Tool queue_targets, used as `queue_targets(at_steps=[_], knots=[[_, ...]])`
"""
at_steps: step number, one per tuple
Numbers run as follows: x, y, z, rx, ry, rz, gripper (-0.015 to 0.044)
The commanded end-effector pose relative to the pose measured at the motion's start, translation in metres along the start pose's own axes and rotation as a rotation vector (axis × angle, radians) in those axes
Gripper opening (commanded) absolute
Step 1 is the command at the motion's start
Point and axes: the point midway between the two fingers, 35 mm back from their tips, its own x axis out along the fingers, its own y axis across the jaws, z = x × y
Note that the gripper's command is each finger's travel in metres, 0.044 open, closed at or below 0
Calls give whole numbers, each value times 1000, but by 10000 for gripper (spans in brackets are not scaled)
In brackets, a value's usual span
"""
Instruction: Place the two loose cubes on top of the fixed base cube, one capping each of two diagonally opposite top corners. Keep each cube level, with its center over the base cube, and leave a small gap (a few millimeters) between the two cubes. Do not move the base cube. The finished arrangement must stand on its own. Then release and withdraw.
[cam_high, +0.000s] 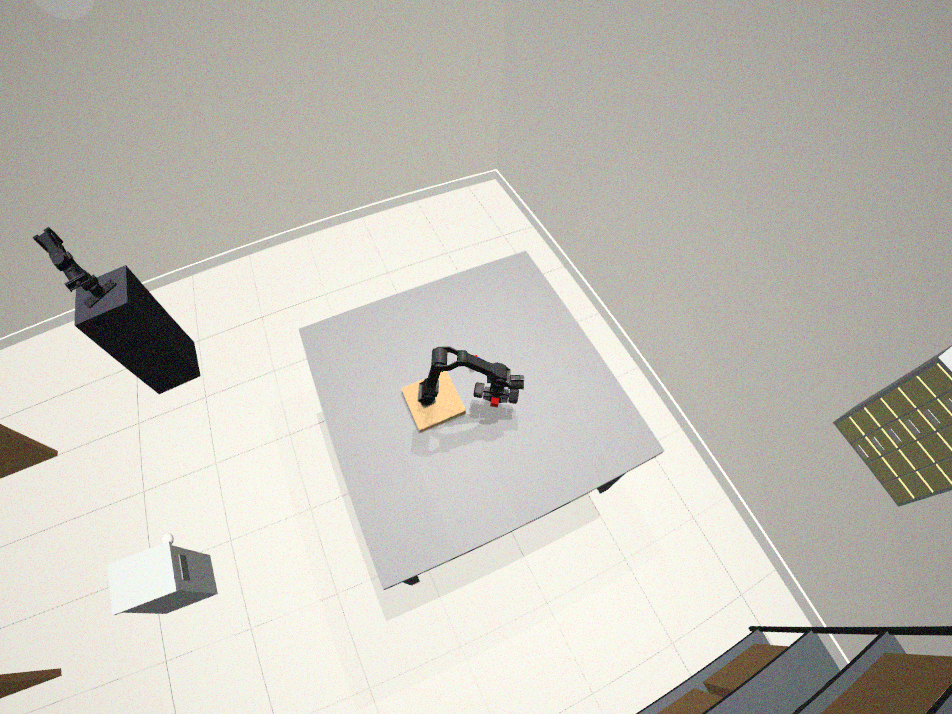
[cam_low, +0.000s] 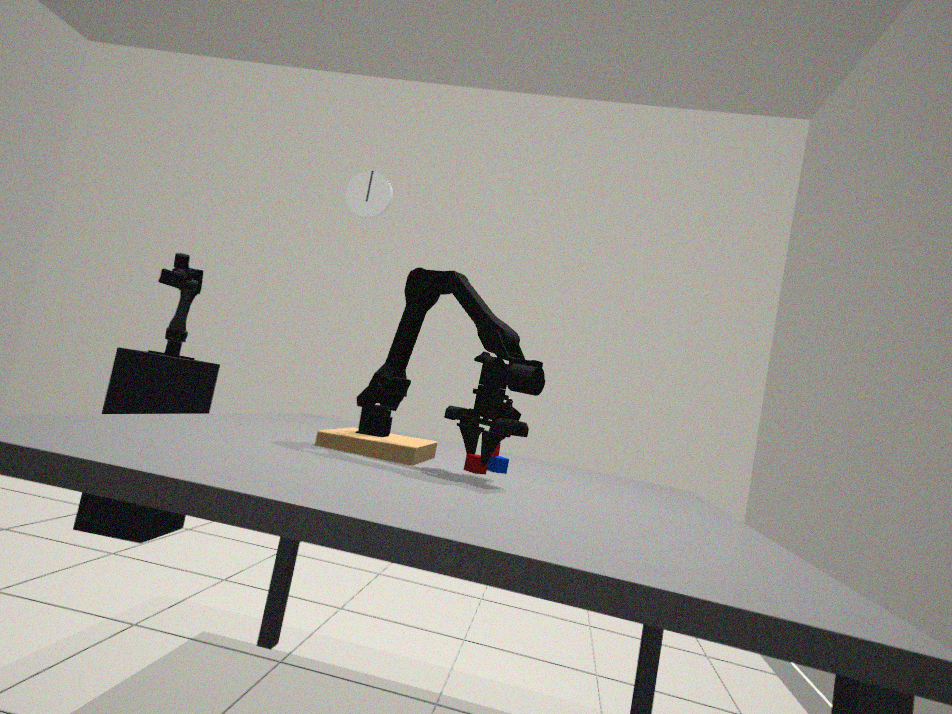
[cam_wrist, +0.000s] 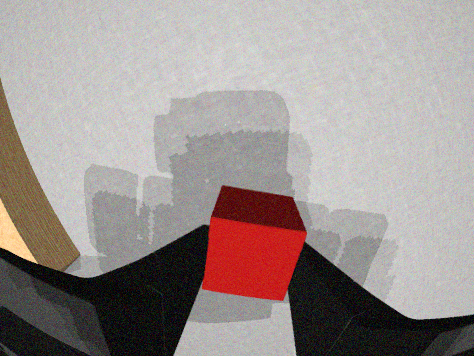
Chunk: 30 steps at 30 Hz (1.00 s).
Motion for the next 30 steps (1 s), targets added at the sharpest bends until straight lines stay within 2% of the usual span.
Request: queue_targets(at_steps=[1, 23, 30], knots=[[-20, -5, 0, -2, 0, -20, 105], [-89, 0, -1, -2, -1, -20, 105], [-91, 1, 1, 4, 0, -20, 105]])
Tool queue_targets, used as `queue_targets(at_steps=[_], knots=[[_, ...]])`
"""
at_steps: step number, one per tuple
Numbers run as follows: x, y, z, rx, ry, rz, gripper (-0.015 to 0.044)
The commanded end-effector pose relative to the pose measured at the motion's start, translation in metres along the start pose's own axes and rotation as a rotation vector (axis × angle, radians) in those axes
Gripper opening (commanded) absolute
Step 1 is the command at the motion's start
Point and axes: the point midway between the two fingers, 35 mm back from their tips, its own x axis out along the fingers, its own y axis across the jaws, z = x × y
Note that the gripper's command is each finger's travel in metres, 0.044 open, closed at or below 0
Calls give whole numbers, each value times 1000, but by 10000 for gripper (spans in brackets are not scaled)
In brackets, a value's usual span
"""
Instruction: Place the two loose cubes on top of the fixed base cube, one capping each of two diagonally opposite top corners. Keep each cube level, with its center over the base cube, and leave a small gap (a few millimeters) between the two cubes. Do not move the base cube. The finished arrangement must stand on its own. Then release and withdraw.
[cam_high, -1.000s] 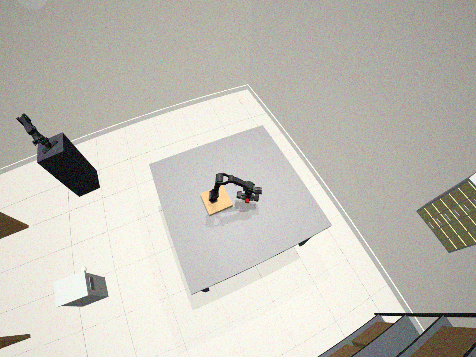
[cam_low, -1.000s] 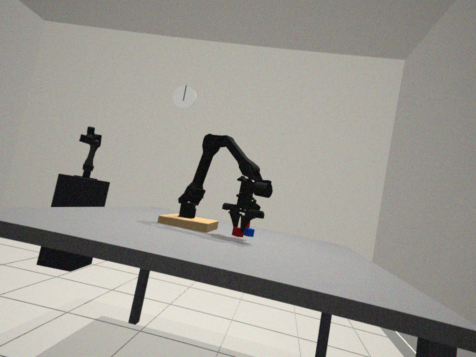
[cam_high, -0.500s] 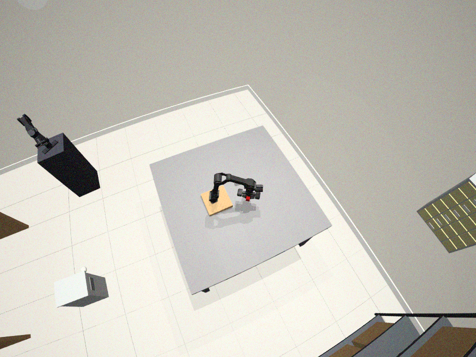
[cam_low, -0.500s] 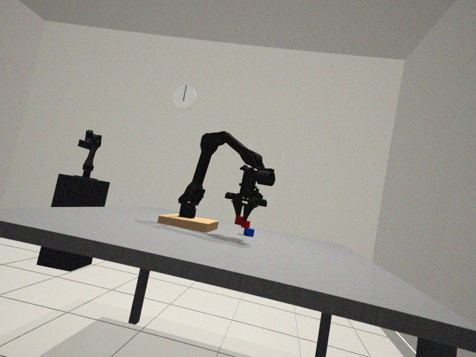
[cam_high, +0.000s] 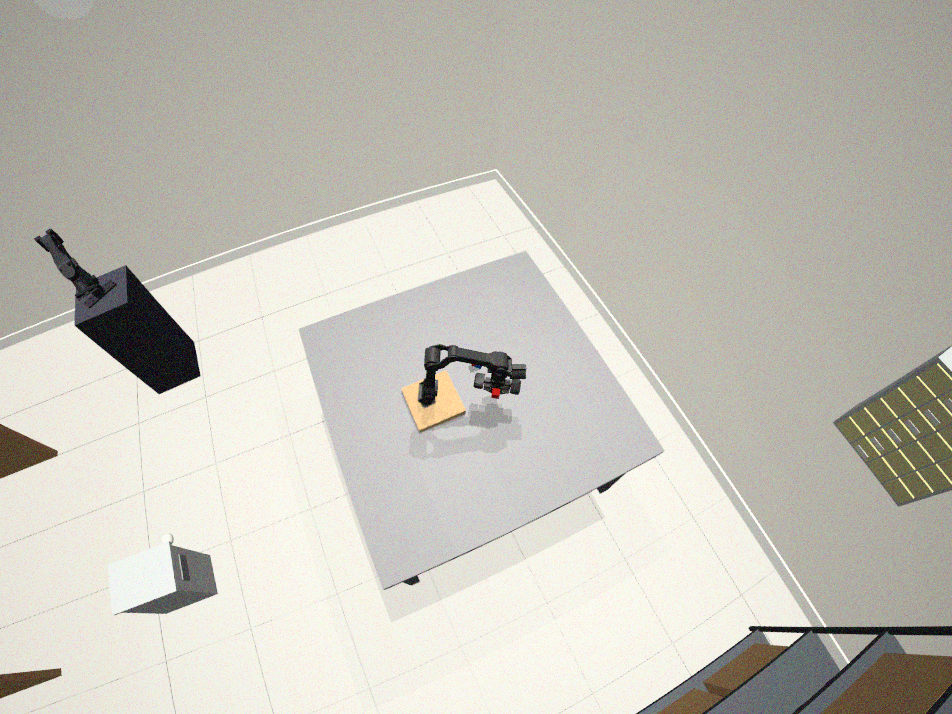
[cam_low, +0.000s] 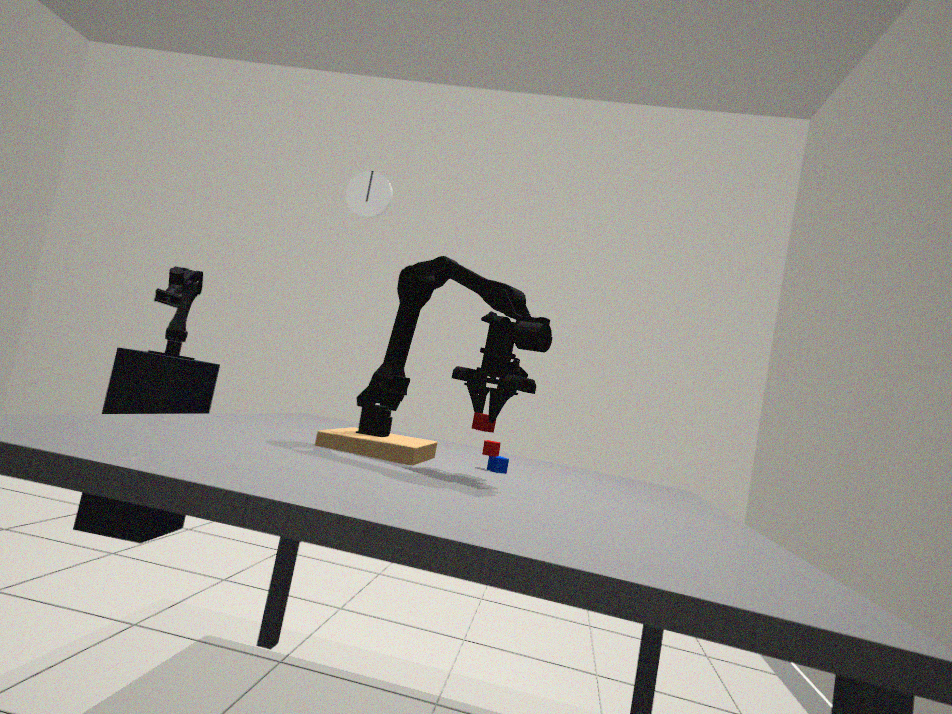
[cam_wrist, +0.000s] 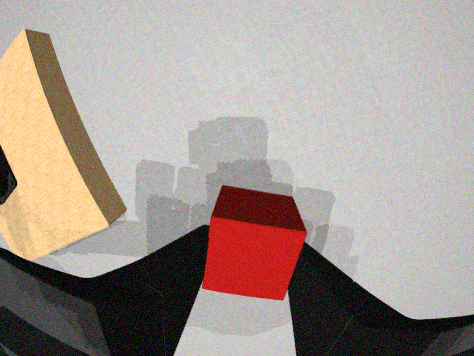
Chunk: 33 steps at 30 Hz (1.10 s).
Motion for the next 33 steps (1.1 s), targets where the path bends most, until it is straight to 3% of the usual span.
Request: queue_targets(at_steps=[1, 33], knots=[[-6, 0, 2, 14, 1, -13, 105], [-3, 25, 100, 478, 4, -17, 105]])
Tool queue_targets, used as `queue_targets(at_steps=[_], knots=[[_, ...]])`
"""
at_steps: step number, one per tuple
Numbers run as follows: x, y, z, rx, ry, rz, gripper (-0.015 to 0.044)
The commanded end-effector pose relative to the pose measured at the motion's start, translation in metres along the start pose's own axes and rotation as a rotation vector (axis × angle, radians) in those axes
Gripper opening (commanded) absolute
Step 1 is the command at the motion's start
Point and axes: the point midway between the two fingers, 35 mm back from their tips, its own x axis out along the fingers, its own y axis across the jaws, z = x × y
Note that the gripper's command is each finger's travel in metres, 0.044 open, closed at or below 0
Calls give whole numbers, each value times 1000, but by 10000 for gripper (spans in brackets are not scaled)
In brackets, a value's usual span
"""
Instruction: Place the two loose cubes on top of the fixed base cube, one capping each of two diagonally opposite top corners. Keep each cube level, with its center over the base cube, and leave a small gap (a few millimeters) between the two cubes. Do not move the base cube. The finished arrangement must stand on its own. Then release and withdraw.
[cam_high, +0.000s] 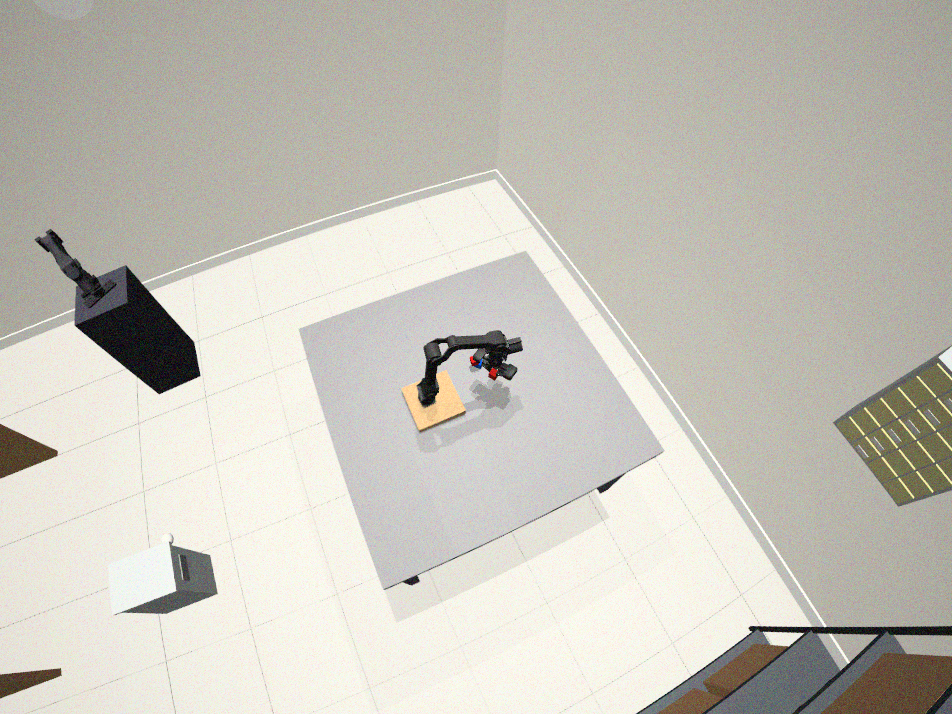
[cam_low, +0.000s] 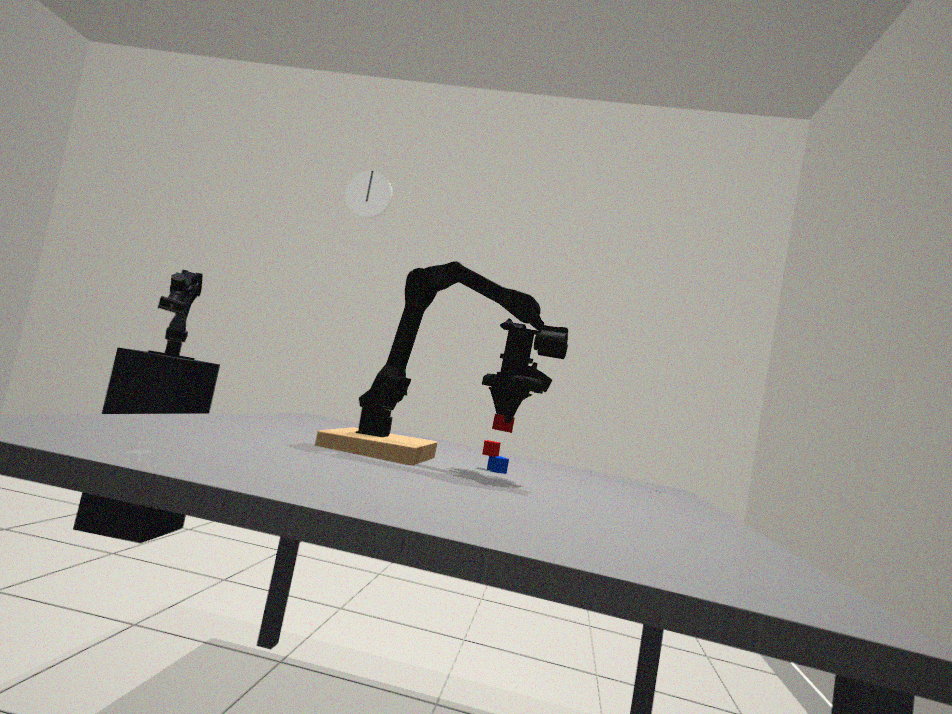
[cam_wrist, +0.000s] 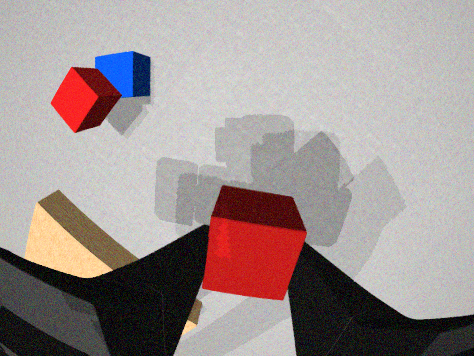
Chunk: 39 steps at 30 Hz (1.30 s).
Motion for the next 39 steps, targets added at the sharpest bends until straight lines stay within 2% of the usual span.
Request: queue_targets(at_steps=[1, 39], knots=[[1, 9, 12, 74, -4, 2, 105], [2, 105, 76, 656, -15, 29, 105]])
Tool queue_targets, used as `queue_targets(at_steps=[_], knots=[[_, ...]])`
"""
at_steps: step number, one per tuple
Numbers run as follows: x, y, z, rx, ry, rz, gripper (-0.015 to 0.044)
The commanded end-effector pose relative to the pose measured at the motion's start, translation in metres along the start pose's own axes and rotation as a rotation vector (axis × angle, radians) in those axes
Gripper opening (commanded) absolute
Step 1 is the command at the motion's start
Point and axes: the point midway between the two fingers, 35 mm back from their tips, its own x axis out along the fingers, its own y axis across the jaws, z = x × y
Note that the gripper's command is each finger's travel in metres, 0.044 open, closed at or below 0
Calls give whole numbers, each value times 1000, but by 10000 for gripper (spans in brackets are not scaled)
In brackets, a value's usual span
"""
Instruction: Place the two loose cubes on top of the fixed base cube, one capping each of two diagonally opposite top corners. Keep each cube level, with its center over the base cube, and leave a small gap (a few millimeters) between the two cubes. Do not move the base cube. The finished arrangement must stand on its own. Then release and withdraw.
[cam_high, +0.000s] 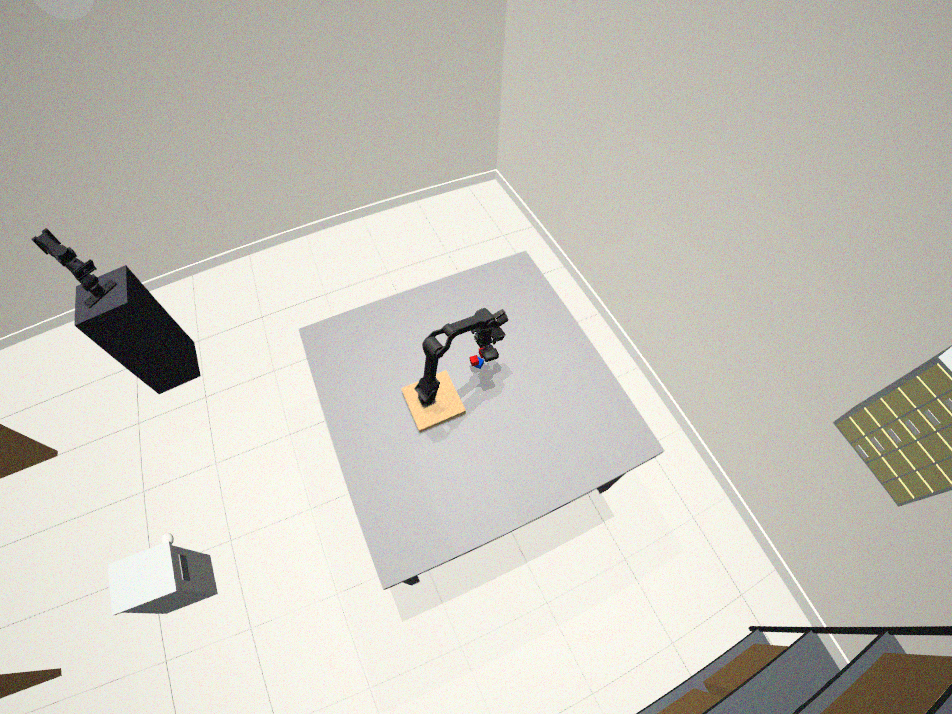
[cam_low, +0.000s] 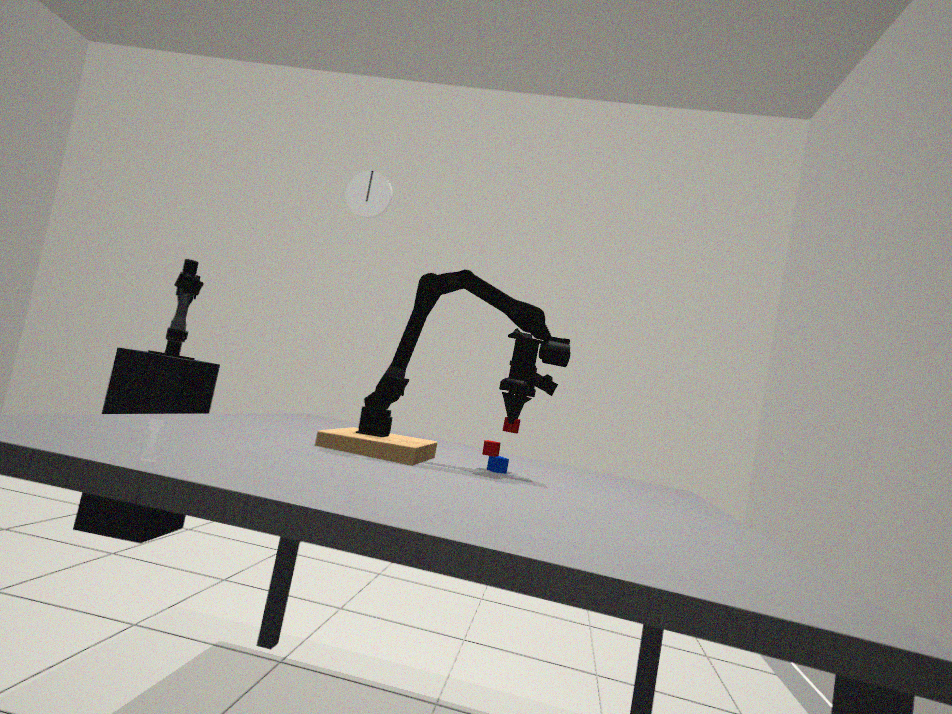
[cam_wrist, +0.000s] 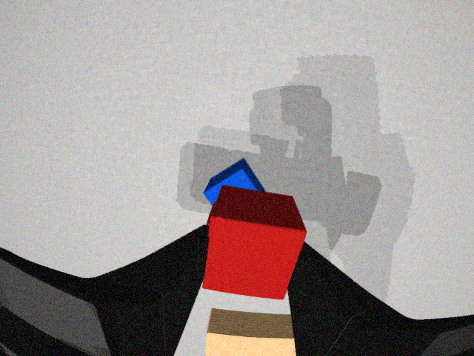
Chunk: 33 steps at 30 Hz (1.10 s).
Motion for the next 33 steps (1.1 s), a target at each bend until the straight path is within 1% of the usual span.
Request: queue_targets(at_steps=[1, 5, 15, 29, 33], knots=[[1, 9, 1, 44, -1, 5, 105], [3, 9, 1, 45, -1, 5, 105], [31, 8, -1, 55, -1, 5, 105], [31, 7, -1, 55, -1, 5, 105], [38, 8, 0, 53, -1, 5, 105]])
